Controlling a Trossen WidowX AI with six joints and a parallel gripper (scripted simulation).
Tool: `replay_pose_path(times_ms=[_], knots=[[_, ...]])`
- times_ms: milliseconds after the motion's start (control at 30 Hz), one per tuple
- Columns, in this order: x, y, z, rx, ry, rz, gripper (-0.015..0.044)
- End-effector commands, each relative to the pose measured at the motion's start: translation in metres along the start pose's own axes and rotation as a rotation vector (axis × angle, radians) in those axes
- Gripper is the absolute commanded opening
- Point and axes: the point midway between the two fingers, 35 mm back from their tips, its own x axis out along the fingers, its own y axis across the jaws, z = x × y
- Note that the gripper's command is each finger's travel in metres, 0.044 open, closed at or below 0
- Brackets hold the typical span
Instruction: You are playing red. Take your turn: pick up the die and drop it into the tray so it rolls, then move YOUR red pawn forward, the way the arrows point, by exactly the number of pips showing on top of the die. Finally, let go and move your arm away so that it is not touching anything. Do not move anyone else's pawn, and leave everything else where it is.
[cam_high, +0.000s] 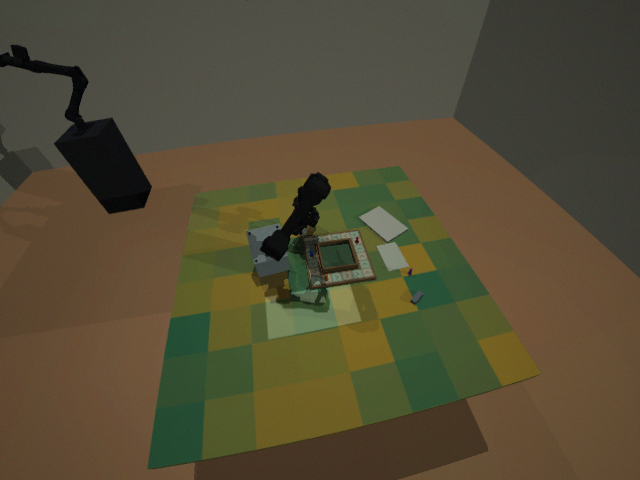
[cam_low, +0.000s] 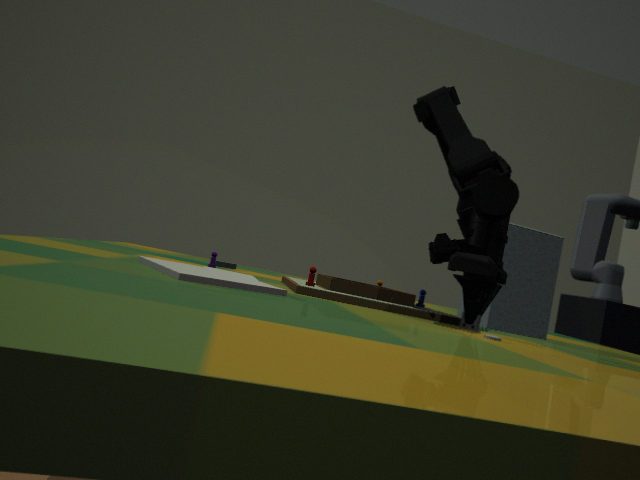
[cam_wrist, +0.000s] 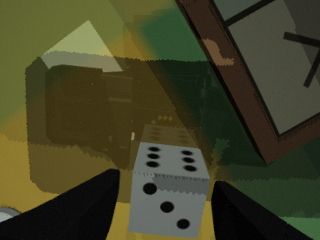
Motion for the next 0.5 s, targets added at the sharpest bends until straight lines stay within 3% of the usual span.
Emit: replay_pose_path(times_ms=[0,167,233,467], knots=[[0.001,0.000,0.001,-0.003,-0.005,0.002,0.0091],[0.001,0.000,0.001,-0.003,-0.005,0.002,0.0058],[0.000,0.001,0.001,-0.003,-0.005,0.002,0.0005],[-0.047,0.009,0.004,-0.005,-0.001,0.006,0.0000]])
